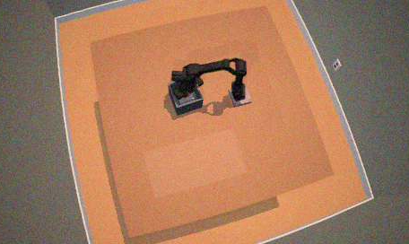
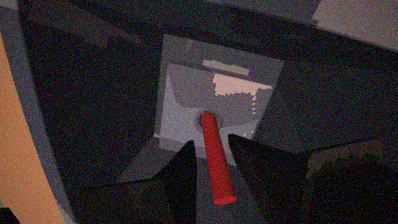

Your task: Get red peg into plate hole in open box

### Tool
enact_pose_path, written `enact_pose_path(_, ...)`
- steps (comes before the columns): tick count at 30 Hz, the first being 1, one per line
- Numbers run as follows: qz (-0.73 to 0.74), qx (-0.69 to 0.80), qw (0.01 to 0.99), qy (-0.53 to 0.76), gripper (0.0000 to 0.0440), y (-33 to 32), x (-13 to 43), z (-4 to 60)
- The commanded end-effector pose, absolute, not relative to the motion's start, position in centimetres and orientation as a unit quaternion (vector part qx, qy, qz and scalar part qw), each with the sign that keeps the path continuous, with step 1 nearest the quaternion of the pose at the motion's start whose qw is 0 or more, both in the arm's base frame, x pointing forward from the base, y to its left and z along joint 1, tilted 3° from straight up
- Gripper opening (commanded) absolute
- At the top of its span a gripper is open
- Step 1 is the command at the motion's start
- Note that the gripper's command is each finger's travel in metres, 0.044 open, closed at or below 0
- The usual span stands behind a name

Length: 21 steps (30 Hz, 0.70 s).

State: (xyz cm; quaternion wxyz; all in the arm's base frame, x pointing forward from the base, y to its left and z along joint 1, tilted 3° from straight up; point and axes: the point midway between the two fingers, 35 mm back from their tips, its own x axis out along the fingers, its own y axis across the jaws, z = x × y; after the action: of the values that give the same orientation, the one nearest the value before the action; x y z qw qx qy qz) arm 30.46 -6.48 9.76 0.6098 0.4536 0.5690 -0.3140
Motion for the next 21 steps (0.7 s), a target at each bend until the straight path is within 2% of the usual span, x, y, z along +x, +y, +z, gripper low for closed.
enact_pose_path(1,-0.303,0.430,0.551,0.648,0.0164,-5.7,28.5,4.3)
enact_pose_path(21,-0.312,0.397,0.550,0.666,0.0138,-7.2,29.1,6.0)
